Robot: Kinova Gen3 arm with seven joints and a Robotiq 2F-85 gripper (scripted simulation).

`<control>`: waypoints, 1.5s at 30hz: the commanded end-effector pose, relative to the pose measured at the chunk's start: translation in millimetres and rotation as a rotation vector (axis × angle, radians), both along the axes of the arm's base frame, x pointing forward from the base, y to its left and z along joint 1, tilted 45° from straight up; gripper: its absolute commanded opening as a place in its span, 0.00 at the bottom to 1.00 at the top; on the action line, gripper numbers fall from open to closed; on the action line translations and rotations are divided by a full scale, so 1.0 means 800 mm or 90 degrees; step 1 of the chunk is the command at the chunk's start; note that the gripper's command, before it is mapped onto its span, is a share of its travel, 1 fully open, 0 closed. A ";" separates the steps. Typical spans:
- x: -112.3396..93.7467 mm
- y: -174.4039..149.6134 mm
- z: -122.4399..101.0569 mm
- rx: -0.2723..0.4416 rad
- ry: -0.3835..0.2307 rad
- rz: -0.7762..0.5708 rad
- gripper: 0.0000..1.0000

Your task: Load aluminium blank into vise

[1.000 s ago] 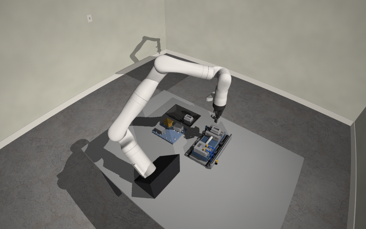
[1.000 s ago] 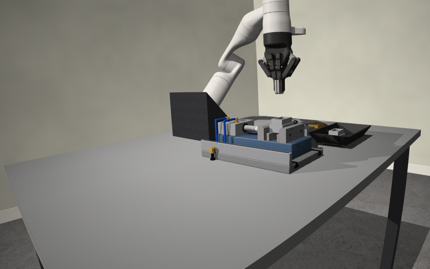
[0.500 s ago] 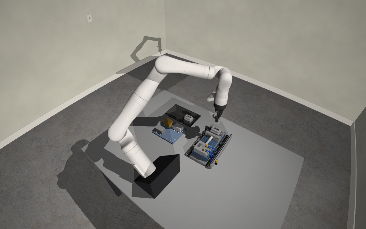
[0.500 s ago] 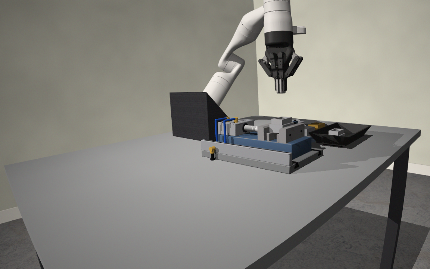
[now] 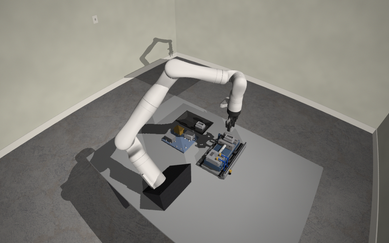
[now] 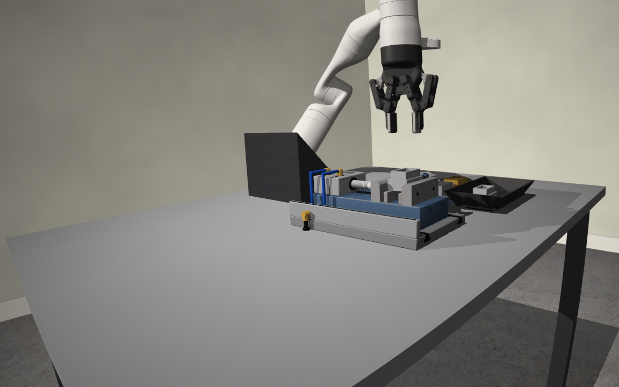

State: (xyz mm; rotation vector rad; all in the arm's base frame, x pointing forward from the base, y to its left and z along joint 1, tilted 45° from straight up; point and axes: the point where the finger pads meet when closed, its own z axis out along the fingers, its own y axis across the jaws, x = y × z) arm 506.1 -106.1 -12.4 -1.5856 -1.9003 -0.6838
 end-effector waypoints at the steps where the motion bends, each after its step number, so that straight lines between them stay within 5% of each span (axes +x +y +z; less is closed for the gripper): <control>1: 0.001 -0.001 0.001 -0.001 -0.001 -0.001 0.67; 45: -0.002 0.019 -0.020 -0.001 -0.001 0.001 0.67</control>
